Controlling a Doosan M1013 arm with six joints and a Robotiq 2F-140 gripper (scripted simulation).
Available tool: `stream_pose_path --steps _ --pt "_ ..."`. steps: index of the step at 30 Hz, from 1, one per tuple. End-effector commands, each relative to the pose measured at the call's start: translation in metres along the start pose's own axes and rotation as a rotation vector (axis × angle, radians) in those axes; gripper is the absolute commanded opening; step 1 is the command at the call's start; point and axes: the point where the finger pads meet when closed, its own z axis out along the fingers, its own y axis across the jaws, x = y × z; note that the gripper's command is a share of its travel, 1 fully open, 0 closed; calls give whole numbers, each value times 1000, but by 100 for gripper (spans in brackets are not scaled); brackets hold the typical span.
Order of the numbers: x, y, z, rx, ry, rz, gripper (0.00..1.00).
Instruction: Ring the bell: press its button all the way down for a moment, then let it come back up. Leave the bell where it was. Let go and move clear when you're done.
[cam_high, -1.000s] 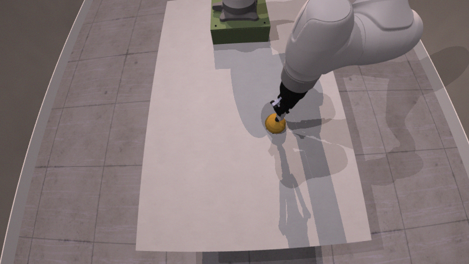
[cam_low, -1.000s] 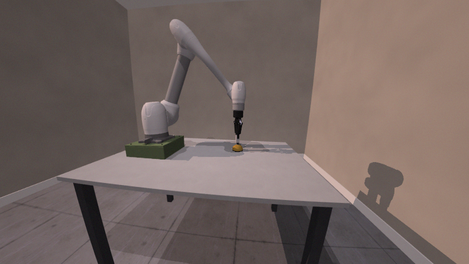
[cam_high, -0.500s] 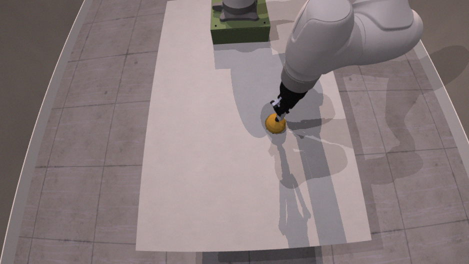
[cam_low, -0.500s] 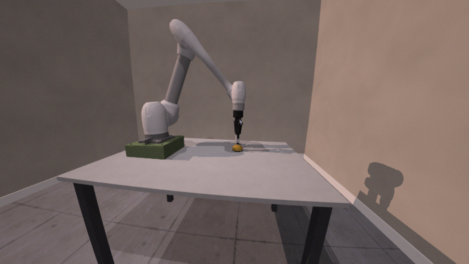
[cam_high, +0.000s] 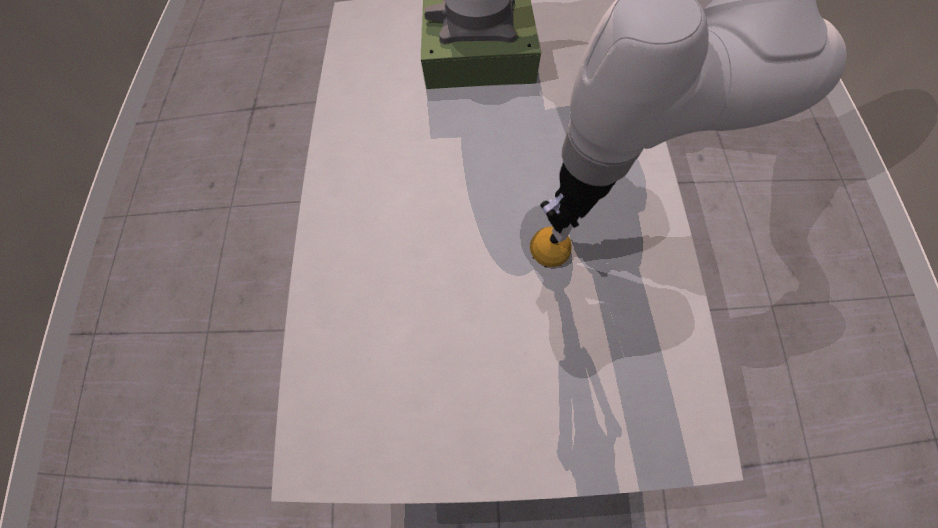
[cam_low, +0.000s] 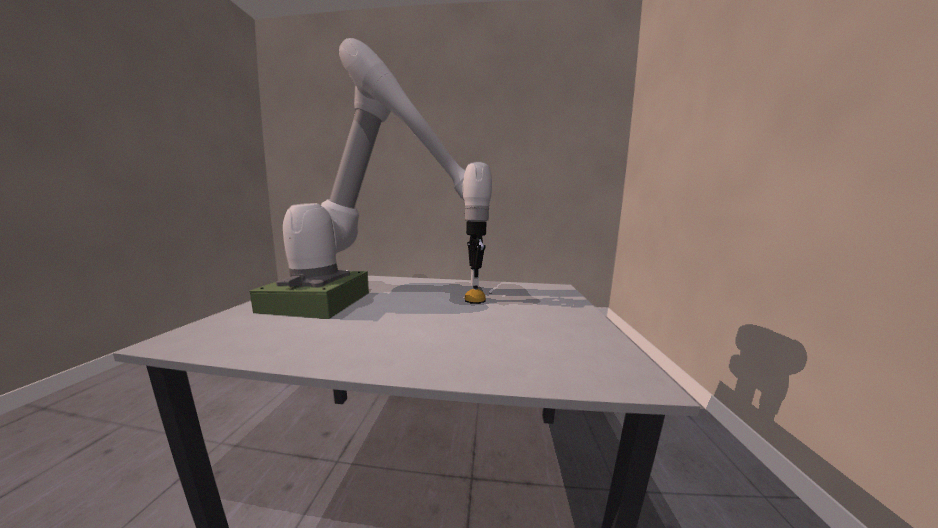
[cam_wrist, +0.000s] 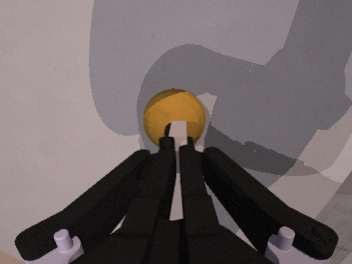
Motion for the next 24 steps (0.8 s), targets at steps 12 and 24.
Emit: stream_pose_path --steps 12,24 --pt "0 0 1 0 0 0 0" --pt "0 0 -6 0 0 0 0"
